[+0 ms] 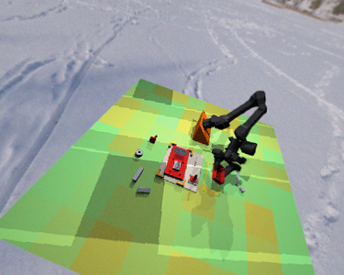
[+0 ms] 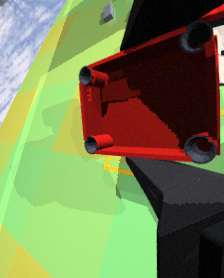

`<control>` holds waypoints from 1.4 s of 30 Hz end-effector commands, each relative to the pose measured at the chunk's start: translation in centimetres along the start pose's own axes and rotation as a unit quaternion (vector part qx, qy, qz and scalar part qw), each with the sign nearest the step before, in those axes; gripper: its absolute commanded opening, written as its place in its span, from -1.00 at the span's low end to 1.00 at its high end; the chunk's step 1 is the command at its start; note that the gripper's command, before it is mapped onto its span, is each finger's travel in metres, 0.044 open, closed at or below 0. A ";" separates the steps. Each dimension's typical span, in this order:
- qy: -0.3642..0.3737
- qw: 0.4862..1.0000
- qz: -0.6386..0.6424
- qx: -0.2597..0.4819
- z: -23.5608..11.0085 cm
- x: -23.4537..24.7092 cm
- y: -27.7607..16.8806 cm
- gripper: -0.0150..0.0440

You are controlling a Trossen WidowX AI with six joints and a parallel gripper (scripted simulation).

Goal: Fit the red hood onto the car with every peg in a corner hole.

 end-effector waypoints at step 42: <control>0.003 0.773 -0.635 0.000 0.0 0.0 -0.2 -0.49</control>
Point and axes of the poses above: the point midway between the two fingers, 35 mm back from their tips, its own z axis out along the fingers, its own x axis across the jaws, y = z × x, the point moved 5 cm from there along -z, back along the fingers, and after that the axes turned 9 degrees about -z, right-handed, at the moved point
